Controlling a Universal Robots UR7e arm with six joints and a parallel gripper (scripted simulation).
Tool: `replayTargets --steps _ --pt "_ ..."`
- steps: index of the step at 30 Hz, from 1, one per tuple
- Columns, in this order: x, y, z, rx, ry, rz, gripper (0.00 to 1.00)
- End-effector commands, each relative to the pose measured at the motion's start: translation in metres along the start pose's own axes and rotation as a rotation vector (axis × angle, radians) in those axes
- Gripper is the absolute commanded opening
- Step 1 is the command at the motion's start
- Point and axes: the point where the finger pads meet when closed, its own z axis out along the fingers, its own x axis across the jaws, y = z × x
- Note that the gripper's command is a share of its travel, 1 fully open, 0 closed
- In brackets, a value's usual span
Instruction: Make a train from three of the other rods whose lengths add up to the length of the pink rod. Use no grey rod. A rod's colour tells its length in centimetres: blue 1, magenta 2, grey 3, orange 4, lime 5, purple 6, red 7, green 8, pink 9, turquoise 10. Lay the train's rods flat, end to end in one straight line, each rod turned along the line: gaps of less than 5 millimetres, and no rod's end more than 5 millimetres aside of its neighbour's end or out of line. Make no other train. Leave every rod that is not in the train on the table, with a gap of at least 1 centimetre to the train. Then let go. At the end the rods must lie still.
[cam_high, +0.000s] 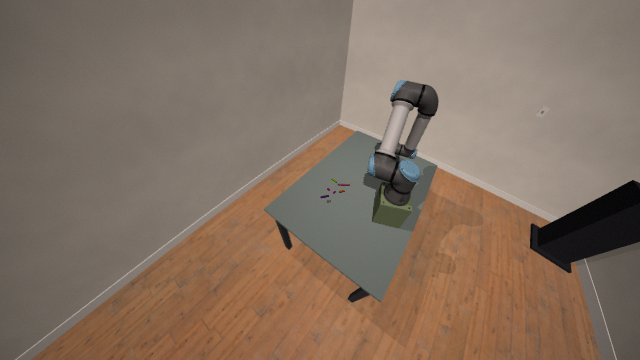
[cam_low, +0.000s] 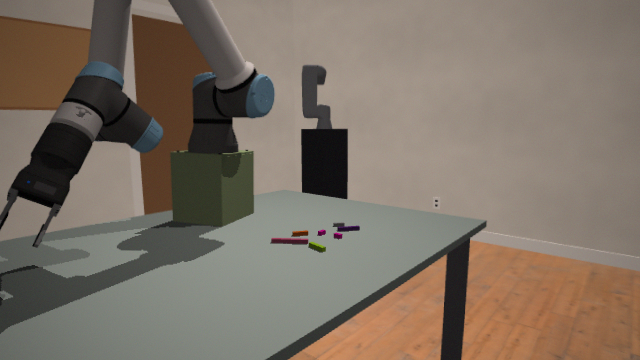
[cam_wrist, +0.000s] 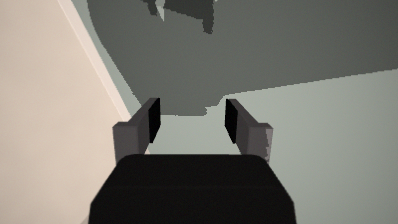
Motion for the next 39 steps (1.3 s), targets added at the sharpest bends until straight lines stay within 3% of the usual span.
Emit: replayTargets --steps 1,3,5,11,20,22,24,35,37,39 --pt "0.044 0.031 -0.005 -0.011 0.066 -0.153 1.00" --pt "0.063 0.043 -0.009 -0.017 0.094 -0.220 1.00" --pt "0.063 0.043 -0.009 -0.017 0.094 -0.220 1.00" --pt "0.130 0.077 -0.024 -0.042 0.188 -0.452 1.00" --pt "0.217 0.107 -0.052 -0.085 0.299 -0.754 1.00" --pt "0.217 0.107 -0.052 -0.085 0.299 -0.754 1.00" --pt "0.248 0.114 -0.064 -0.103 0.337 -0.867 1.00" --pt "0.343 0.121 -0.110 -0.173 0.454 -1.231 1.00" --pt "0.359 0.120 -0.119 -0.187 0.474 -1.298 1.00" --pt "0.359 0.120 -0.119 -0.187 0.474 -1.298 1.00"
